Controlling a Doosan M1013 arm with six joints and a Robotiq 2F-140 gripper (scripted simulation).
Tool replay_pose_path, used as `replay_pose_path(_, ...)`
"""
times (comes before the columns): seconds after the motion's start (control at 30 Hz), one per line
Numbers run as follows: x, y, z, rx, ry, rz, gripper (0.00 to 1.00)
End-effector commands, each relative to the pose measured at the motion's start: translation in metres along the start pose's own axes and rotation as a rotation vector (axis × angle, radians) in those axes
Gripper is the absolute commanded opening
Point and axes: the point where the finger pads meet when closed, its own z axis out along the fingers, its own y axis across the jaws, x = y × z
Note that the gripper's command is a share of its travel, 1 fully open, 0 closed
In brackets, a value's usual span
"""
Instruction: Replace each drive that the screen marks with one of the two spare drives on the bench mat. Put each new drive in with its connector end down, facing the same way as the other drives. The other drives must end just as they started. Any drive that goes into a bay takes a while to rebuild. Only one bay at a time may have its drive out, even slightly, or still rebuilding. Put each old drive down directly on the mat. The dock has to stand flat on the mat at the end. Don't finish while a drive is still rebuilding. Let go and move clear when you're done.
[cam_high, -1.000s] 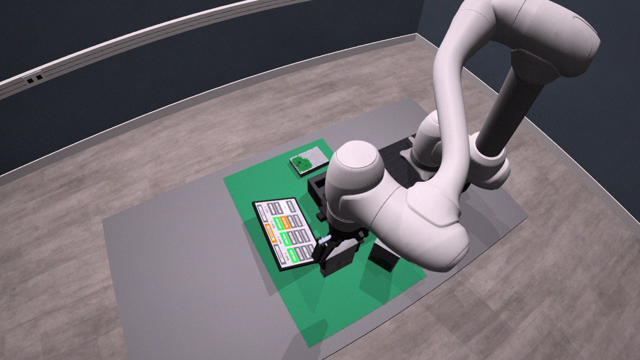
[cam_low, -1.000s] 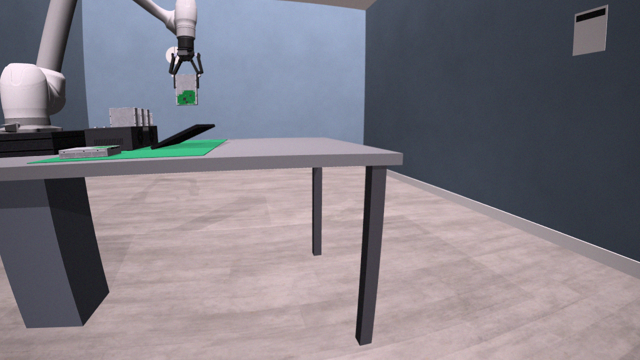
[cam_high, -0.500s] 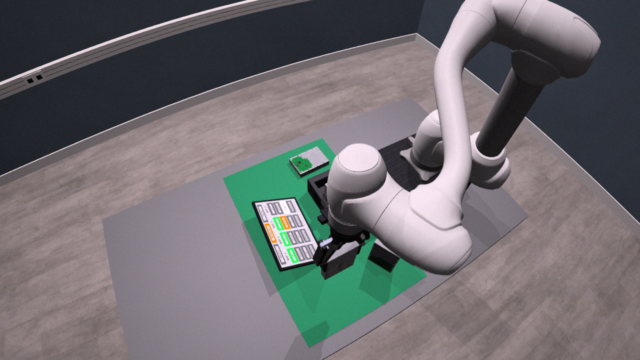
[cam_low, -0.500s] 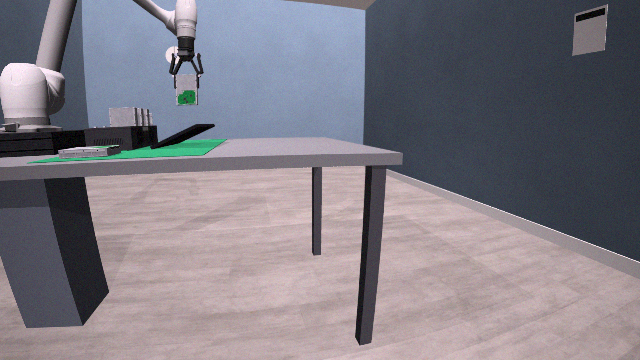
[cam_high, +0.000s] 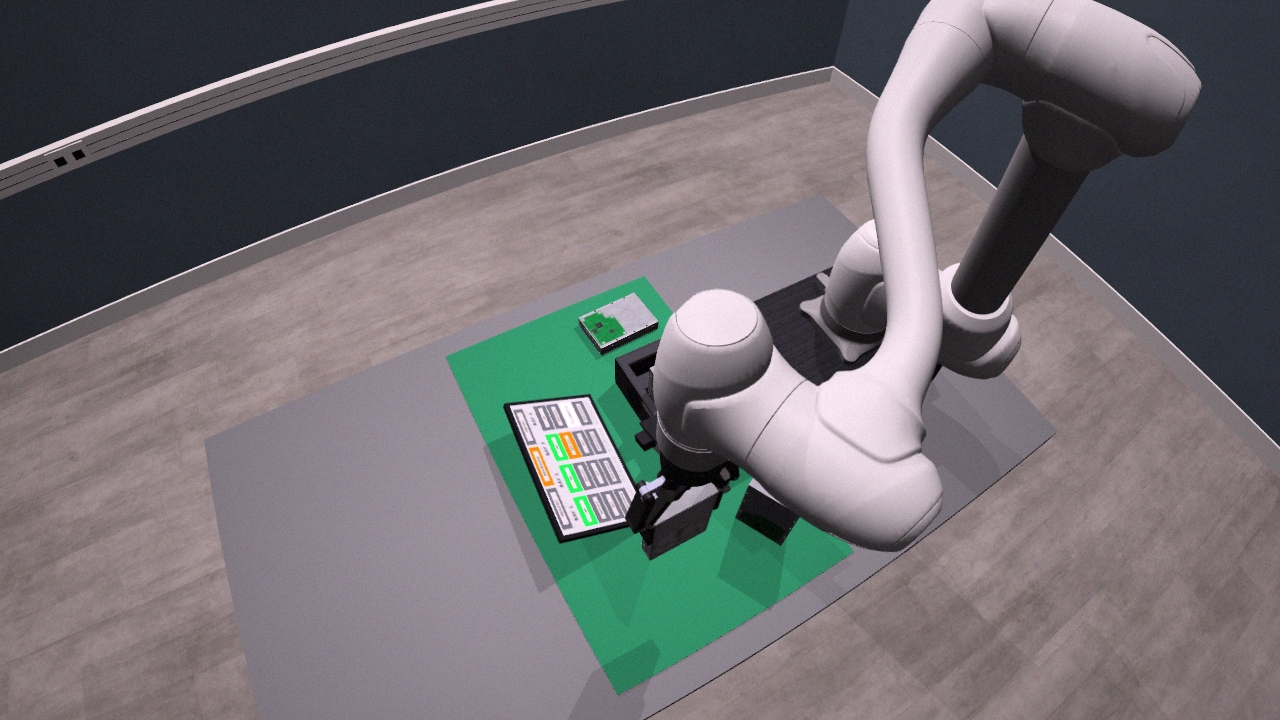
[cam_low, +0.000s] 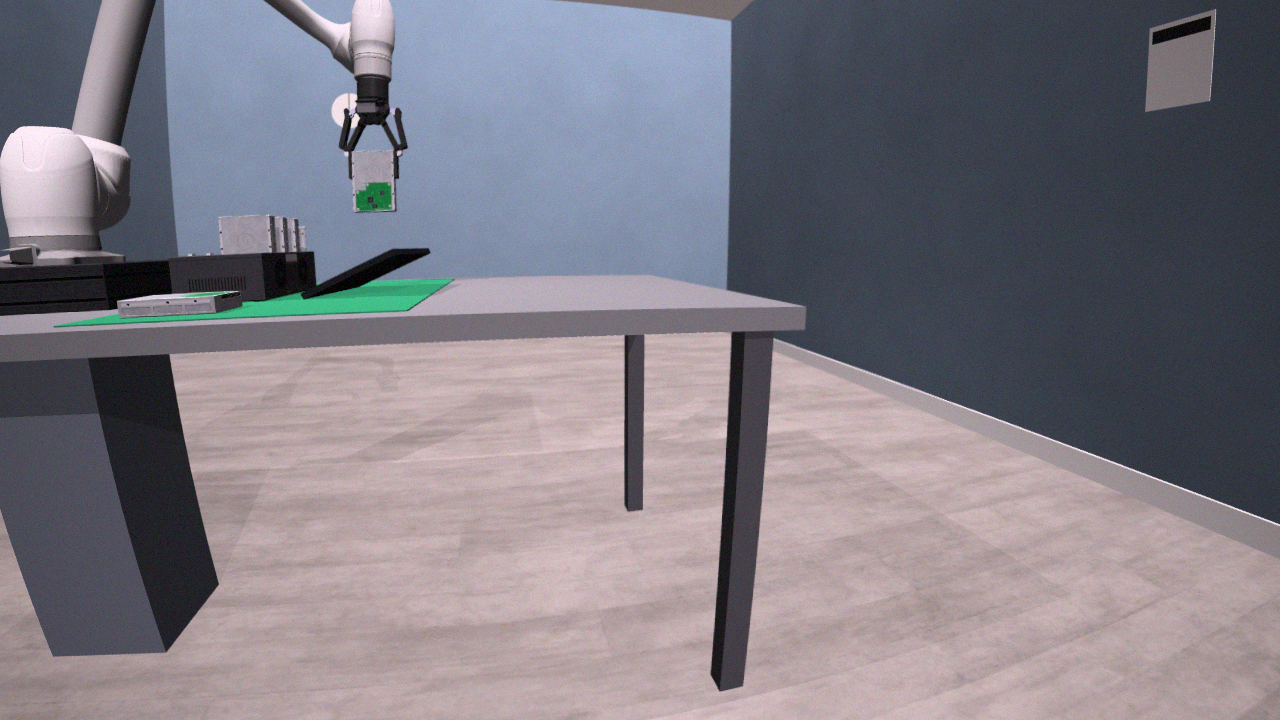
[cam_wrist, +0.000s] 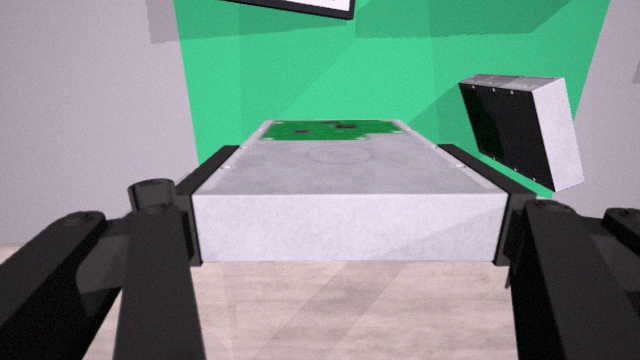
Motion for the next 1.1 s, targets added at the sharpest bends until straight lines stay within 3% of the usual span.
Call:
replay_pose_path(0.0, 0.000, 0.000, 0.001, 0.001, -0.001, 0.000, 0.10)
replay_pose_path(0.43, 0.000, 0.000, 0.019, 0.001, -0.001, 0.000, 0.10)
replay_pose_path(1.07, 0.000, -0.001, 0.069, 0.001, -0.001, 0.000, 0.10)
